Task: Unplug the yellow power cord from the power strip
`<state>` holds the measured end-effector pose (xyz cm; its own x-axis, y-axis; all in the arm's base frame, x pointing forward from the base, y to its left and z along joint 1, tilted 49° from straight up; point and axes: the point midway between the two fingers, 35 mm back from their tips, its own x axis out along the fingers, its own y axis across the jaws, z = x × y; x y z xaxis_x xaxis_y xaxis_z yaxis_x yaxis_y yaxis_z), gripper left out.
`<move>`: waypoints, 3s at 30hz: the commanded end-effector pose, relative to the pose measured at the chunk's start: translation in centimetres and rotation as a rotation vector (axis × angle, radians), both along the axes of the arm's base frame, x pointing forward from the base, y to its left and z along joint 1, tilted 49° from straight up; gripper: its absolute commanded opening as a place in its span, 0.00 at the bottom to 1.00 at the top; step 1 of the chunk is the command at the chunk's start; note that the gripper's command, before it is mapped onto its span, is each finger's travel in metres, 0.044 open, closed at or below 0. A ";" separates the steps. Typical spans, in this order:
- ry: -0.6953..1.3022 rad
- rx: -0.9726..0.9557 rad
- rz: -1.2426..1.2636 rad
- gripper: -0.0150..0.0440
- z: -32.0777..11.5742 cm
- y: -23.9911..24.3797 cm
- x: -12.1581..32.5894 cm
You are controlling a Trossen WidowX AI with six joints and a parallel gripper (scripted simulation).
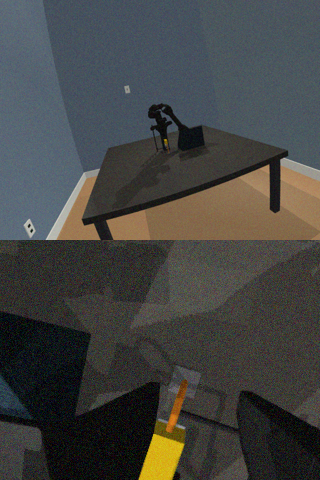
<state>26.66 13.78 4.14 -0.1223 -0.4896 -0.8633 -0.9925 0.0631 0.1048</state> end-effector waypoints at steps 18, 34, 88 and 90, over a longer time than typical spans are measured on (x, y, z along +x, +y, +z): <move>-0.140 -0.344 -0.105 0.53 -3.0 -4.9 -1.7; -0.139 -0.346 -0.105 0.53 -1.1 -6.6 -2.1; -0.141 -0.341 -0.108 0.25 -3.5 -5.4 -1.4; -0.141 -0.340 -0.108 0.25 -3.7 -5.1 -1.4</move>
